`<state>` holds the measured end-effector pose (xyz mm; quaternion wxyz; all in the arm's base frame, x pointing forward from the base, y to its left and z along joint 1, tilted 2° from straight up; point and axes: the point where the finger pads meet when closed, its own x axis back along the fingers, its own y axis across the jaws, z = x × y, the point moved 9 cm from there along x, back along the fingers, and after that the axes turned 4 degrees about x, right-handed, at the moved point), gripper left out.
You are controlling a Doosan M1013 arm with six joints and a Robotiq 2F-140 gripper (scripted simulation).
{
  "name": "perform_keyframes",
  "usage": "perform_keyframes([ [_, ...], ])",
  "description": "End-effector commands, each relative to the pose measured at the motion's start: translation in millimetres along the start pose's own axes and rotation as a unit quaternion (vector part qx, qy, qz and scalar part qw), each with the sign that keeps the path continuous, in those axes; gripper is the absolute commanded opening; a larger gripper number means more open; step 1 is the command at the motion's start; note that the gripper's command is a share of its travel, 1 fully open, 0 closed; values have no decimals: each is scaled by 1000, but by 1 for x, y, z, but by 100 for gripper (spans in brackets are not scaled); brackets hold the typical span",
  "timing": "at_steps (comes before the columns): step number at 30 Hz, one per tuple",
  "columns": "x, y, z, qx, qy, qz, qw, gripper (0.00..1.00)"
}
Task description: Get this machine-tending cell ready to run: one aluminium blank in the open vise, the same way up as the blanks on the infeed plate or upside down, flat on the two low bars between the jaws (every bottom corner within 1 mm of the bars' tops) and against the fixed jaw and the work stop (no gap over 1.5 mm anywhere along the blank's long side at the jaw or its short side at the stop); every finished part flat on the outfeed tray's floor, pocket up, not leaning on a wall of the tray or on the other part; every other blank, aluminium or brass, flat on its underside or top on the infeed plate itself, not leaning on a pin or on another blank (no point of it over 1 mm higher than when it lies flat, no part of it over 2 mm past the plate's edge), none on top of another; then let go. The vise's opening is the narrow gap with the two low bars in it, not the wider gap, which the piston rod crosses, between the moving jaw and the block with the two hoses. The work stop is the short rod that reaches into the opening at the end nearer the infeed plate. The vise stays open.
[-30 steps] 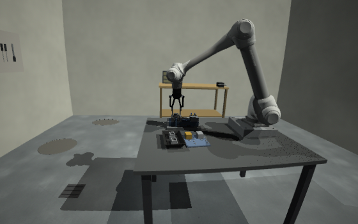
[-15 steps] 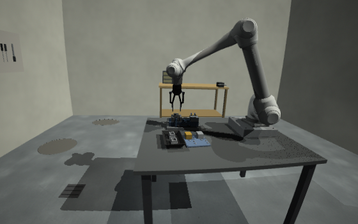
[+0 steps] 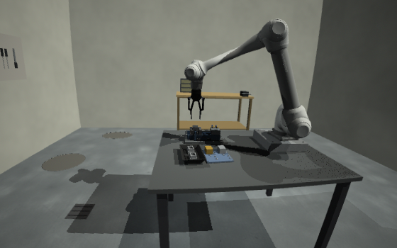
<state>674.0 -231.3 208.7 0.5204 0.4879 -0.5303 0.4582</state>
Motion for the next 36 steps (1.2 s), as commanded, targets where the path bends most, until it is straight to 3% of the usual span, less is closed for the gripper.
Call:
perform_keyframes([
  [1, 7, 0, 2, -1, 3, 2, 1000, 40],
  [6, 8, 0, 2, -1, 3, 2, 1000, 40],
  [7, 8, 0, 2, -1, 3, 2, 1000, 0],
  [36, 8, 0, 2, -1, 3, 2, 1000, 0],
])
